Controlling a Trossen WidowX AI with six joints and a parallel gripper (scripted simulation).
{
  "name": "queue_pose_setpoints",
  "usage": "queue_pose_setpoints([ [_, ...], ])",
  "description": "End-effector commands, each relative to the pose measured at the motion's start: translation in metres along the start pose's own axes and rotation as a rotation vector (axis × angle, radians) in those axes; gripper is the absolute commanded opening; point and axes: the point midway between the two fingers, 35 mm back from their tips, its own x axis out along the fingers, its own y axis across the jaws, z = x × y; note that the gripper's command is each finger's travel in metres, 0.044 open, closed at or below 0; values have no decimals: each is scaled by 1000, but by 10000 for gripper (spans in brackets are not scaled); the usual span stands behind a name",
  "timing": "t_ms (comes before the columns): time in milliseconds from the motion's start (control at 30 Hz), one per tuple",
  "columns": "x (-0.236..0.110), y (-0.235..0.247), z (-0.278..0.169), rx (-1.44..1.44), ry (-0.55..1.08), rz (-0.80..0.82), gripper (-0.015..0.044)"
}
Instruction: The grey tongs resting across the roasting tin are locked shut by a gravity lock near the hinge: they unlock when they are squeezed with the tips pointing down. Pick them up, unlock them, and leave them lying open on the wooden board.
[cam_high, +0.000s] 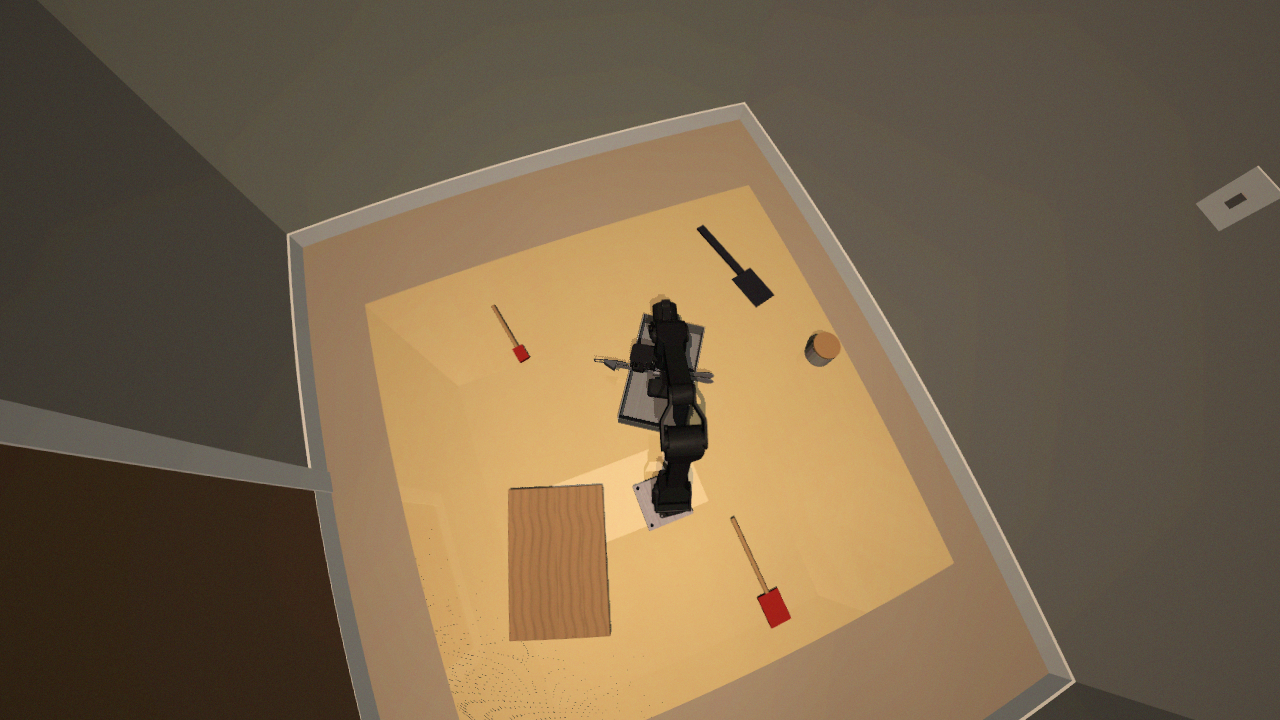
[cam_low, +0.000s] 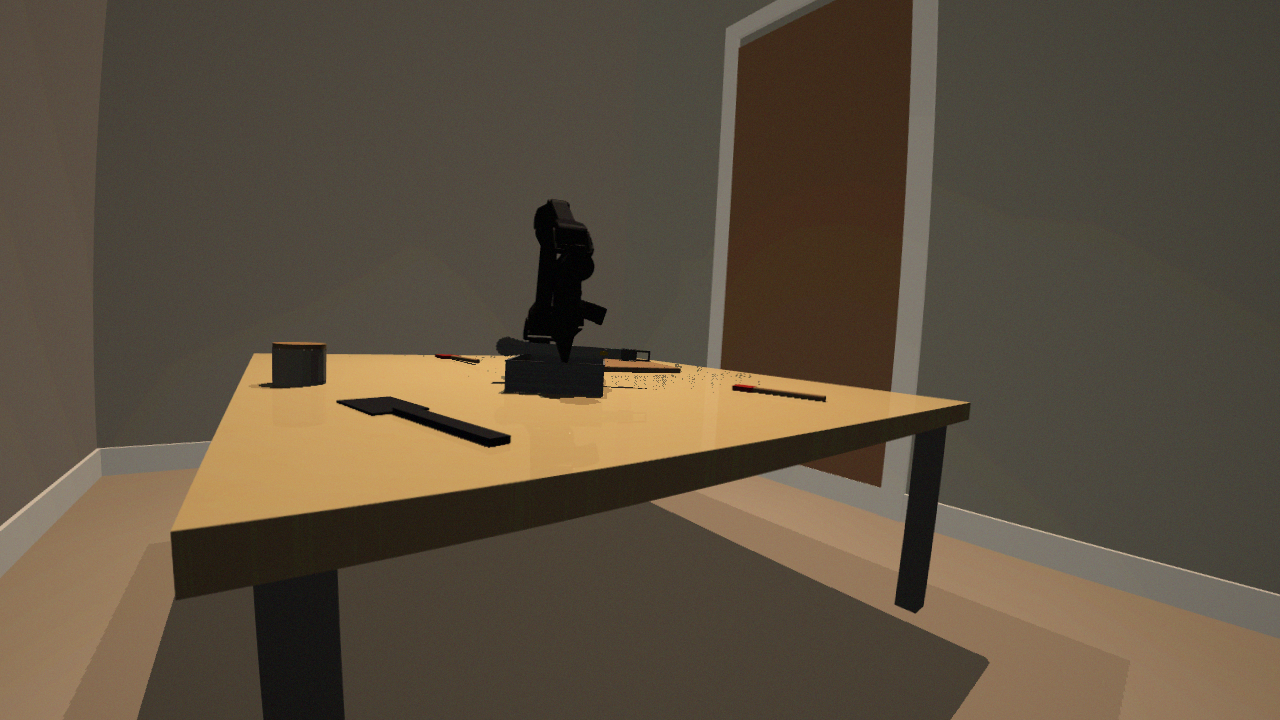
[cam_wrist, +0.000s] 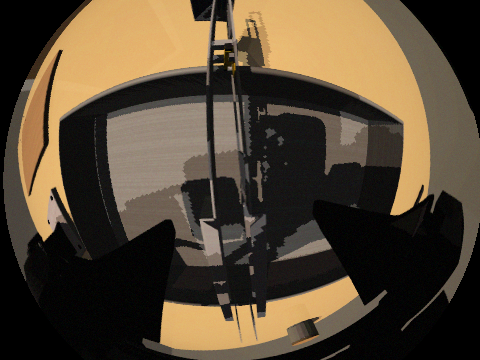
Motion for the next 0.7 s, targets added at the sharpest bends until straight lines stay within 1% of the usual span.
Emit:
queue_pose_setpoints([
  [0,9,2,-1,2,7,10,440],
  [367,21,3,-1,2,7,10,440],
  [667,17,2,0,-1,1,4,204],
])
